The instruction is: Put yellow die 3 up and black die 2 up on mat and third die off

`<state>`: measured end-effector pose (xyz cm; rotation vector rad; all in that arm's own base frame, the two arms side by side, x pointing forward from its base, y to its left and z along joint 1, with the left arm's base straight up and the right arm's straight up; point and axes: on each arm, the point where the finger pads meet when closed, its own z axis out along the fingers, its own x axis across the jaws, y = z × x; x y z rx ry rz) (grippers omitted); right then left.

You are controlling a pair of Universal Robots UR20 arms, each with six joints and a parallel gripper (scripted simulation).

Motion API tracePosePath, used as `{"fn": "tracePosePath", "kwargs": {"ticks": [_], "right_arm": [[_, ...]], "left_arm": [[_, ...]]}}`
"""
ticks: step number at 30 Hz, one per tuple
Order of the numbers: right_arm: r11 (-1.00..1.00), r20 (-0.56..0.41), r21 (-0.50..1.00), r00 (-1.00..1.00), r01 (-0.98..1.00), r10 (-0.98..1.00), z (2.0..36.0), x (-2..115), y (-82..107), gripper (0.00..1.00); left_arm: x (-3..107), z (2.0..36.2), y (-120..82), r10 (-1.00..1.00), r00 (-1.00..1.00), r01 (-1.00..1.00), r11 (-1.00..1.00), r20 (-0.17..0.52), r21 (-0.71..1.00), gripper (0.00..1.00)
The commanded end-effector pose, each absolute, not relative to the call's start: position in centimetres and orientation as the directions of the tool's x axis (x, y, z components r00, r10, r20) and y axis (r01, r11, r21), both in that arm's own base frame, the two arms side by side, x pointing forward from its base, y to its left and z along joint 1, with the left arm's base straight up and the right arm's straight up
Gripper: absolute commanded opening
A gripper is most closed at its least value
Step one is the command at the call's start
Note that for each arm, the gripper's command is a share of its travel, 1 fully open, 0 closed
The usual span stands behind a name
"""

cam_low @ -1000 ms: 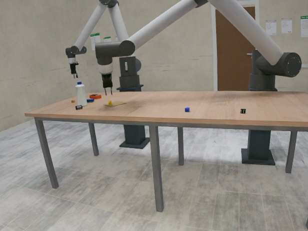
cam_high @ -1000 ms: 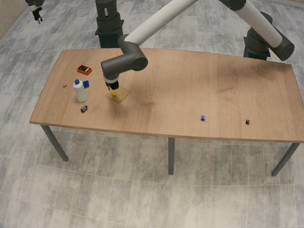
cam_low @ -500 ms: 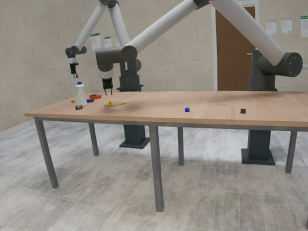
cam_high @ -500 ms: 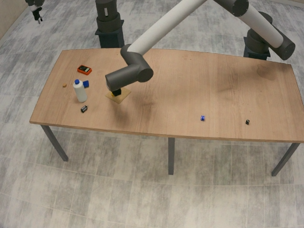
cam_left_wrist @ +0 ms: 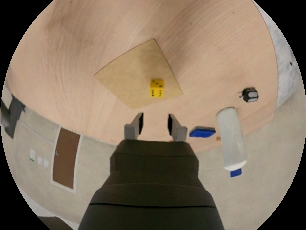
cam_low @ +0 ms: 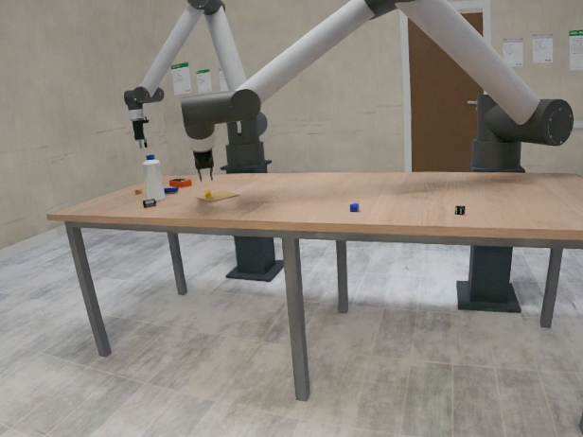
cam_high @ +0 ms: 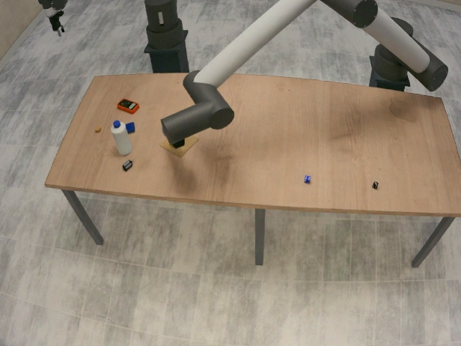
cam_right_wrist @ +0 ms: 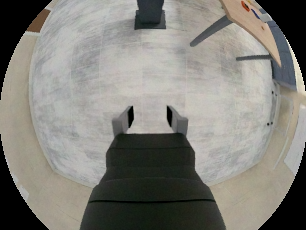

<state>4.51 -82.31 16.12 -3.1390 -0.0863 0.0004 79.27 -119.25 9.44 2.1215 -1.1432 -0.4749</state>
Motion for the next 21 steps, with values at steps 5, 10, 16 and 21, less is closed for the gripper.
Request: {"fn": "tracePosePath", "kwargs": {"ticks": [5,10,16,21], "right_arm": [[-0.998,0.0,0.0,0.998,0.055,0.055,16.2,4.5,-82.4,1.0],[-0.998,0.0,0.0,0.998,0.055,0.055,16.2,4.5,-82.4,1.0],[-0.998,0.0,0.0,0.998,0.055,0.055,16.2,4.5,-82.4,1.0],[-0.998,0.0,0.0,0.998,0.055,0.055,16.2,4.5,-82.4,1.0]], "left_arm": [[79.3,9.4,-119.3,-0.836,0.549,-0.591,-0.388,0.0,0.707,0.79],[79.3,9.2,-119.3,-0.836,0.549,-0.591,-0.388,0.0,0.707,0.79],[79.3,8.5,-119.3,-0.836,0.549,-0.591,-0.388,0.0,0.707,0.79],[79.3,7.8,-119.3,-0.836,0.549,-0.591,-0.388,0.0,0.707,0.79]]}}
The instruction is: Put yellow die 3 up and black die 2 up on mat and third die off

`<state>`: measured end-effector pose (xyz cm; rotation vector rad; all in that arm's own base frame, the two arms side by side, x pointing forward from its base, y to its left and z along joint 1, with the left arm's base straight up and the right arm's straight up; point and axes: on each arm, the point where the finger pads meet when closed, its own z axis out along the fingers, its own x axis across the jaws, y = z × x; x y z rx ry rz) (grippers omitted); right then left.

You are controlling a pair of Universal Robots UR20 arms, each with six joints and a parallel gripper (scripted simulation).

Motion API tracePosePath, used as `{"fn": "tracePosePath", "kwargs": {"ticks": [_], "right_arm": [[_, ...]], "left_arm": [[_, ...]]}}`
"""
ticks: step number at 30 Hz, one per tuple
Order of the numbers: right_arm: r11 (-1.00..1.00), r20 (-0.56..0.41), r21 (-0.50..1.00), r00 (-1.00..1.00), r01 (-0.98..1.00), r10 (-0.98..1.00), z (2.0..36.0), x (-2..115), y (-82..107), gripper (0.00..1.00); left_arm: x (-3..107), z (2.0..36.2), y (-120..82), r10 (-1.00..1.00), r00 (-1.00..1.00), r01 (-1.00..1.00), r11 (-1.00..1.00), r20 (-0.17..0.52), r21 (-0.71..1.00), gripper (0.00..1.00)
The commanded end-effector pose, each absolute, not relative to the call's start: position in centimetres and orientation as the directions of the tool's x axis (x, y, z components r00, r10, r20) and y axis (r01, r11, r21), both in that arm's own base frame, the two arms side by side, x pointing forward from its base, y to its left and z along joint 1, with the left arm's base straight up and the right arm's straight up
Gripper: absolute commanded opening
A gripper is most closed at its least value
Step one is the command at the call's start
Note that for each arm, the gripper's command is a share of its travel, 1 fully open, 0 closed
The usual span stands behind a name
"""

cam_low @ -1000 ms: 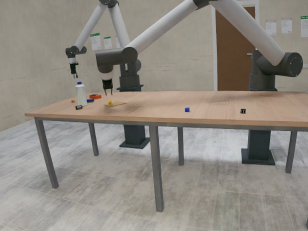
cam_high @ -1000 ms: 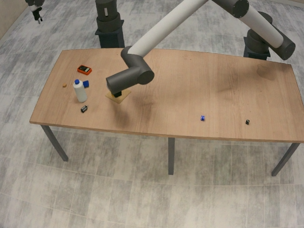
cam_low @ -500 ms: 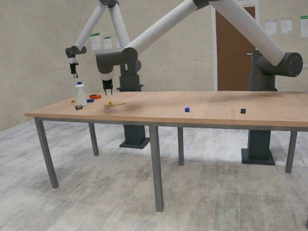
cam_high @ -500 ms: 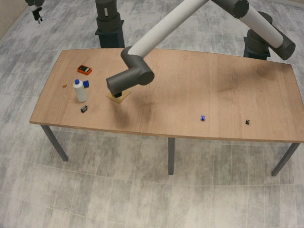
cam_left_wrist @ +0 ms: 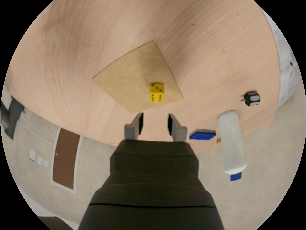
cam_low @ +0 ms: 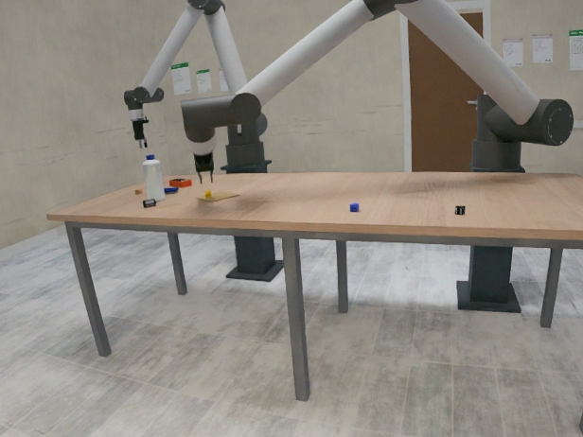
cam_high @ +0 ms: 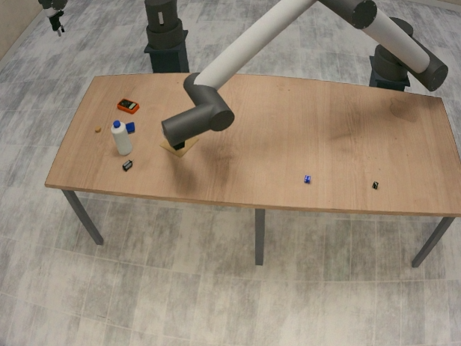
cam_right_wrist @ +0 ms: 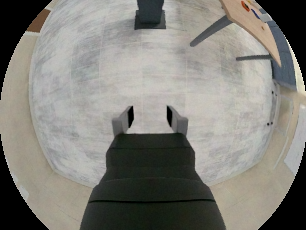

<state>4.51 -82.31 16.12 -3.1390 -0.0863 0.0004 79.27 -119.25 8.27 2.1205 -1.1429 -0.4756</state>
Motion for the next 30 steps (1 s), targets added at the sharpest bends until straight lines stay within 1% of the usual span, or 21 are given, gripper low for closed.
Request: {"fn": "tracePosePath", "kwargs": {"ticks": [1,19,30], "right_arm": [[-0.998,0.0,0.0,0.998,0.055,0.055,16.2,4.5,-82.4,1.0],[-0.998,0.0,0.0,0.998,0.055,0.055,16.2,4.5,-82.4,1.0],[-0.998,0.0,0.0,0.998,0.055,0.055,16.2,4.5,-82.4,1.0]], "left_arm": [[79.3,7.6,-119.3,-0.836,0.549,-0.591,-0.388,0.0,0.707,0.79],[79.3,4.5,-119.3,-0.836,0.549,-0.591,-0.388,0.0,0.707,0.79],[79.3,3.3,-119.3,-0.836,0.549,-0.591,-0.388,0.0,0.707,0.79]]}}
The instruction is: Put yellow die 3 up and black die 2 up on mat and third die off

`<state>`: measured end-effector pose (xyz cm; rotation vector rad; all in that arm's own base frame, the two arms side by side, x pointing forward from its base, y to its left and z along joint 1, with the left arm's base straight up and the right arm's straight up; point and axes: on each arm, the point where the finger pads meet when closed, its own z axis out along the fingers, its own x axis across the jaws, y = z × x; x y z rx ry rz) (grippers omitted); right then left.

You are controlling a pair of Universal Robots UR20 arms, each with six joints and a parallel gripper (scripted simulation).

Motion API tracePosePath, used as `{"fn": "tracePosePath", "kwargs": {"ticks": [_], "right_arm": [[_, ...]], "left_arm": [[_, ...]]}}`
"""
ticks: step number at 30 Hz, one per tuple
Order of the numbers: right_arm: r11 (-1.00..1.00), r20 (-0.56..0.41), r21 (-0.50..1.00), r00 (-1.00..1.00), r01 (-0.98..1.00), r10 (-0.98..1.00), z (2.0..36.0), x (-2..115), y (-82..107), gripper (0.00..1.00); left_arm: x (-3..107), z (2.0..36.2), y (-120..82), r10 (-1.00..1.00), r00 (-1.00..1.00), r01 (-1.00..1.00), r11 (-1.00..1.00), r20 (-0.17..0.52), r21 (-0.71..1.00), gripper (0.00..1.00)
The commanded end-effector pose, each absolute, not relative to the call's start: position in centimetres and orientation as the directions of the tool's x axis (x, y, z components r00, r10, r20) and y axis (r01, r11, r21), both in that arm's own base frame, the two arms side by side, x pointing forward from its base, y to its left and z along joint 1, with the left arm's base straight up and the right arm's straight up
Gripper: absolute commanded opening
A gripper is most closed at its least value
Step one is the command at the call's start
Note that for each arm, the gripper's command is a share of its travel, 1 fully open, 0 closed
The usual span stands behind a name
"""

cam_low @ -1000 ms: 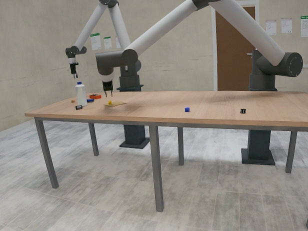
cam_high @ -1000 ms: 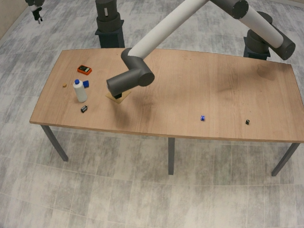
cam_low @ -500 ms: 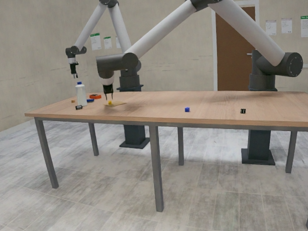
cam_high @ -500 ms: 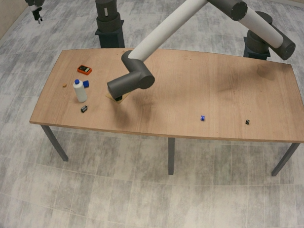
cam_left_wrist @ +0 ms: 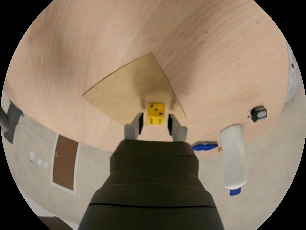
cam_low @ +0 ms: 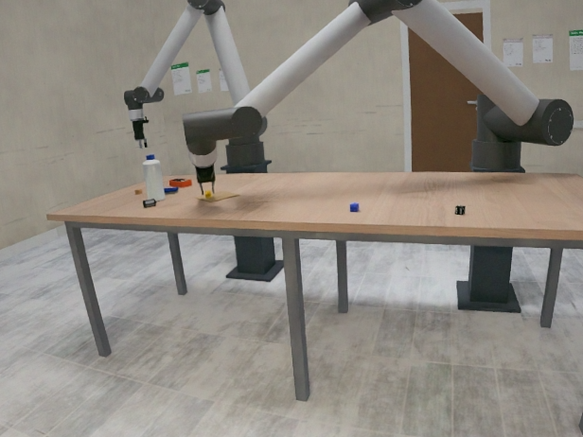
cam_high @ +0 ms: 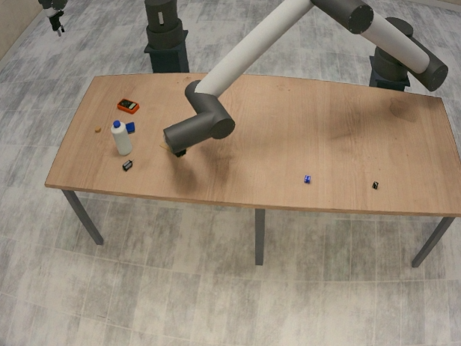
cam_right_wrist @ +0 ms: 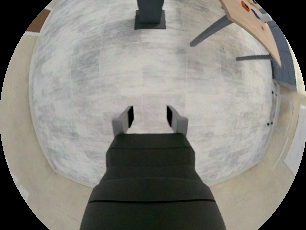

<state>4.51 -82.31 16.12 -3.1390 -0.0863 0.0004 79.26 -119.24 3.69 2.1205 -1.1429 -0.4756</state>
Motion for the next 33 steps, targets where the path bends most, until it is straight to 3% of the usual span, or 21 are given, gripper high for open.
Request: {"fn": "tracePosePath", "kwargs": {"ticks": [1,33], "right_arm": [[-0.998,0.0,0.0,0.998,0.055,0.055,16.2,4.53,-82.37,1.0],[-0.998,0.0,0.0,0.998,0.055,0.055,16.2,4.53,-82.37,1.0]], "left_arm": [[79.3,3.16,-119.29,-0.836,0.549,-0.591,-0.388,0.0,0.707,0.79],[79.3,2.62,-119.29,-0.836,0.549,-0.591,-0.388,0.0,0.707,0.79]]}}
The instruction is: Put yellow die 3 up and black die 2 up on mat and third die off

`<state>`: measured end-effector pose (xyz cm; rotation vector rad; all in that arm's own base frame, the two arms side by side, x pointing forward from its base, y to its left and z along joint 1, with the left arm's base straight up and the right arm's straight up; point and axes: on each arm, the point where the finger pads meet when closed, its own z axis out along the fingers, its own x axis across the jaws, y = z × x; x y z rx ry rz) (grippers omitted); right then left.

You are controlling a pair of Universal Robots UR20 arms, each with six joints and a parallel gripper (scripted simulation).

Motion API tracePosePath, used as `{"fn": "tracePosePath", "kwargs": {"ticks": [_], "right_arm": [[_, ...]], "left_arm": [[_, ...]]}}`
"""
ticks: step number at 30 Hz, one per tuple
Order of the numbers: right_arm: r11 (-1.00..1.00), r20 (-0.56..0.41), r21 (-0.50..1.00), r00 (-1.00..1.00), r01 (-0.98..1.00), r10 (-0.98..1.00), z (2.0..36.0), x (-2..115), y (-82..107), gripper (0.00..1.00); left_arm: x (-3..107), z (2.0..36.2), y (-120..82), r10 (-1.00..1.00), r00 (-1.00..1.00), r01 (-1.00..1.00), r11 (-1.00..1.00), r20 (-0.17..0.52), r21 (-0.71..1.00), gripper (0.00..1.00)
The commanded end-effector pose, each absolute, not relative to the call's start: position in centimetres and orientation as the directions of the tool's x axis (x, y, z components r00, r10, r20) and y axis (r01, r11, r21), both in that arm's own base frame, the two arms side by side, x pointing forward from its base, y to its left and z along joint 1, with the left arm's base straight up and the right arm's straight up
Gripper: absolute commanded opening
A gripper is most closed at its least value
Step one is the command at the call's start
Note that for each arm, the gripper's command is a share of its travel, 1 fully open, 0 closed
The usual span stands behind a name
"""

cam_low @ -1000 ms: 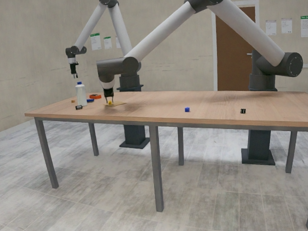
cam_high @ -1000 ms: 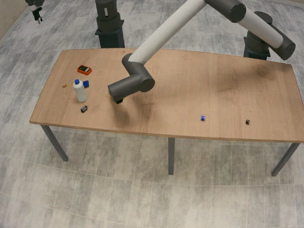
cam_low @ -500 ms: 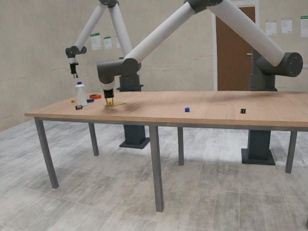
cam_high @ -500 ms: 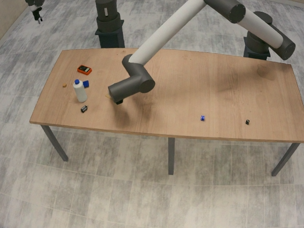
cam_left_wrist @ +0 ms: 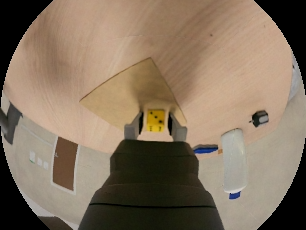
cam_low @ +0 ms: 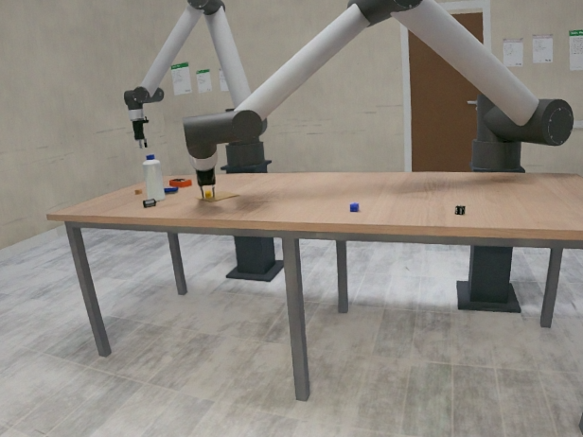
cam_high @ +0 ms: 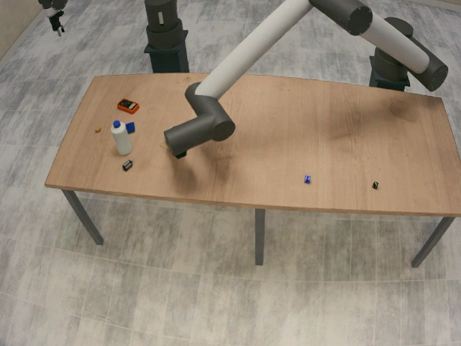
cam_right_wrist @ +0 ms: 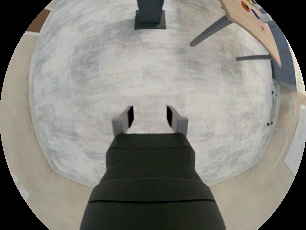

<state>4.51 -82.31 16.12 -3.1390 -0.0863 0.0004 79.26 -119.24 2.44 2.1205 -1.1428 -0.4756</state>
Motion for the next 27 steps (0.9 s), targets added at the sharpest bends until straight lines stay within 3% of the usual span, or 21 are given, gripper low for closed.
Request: {"fn": "tracePosePath", "kwargs": {"ticks": [1,2,3,27], "right_arm": [[-0.998,0.0,0.0,0.998,0.055,0.055,16.2,4.53,-82.37,1.0],[-0.998,0.0,0.0,0.998,0.055,0.055,16.2,4.53,-82.37,1.0],[-0.998,0.0,0.0,0.998,0.055,0.055,16.2,4.53,-82.37,1.0],[-0.998,0.0,0.0,0.998,0.055,0.055,16.2,4.53,-82.37,1.0]], "left_arm": [[79.3,2.62,-119.29,-0.836,0.549,-0.591,-0.388,0.0,0.707,0.79],[79.3,2.62,-119.29,-0.836,0.549,-0.591,-0.388,0.0,0.707,0.79],[79.3,2.62,-119.29,-0.836,0.549,-0.591,-0.388,0.0,0.707,0.49],[79.3,2.62,-119.29,-0.836,0.549,-0.591,-0.388,0.0,0.707,0.49]]}}
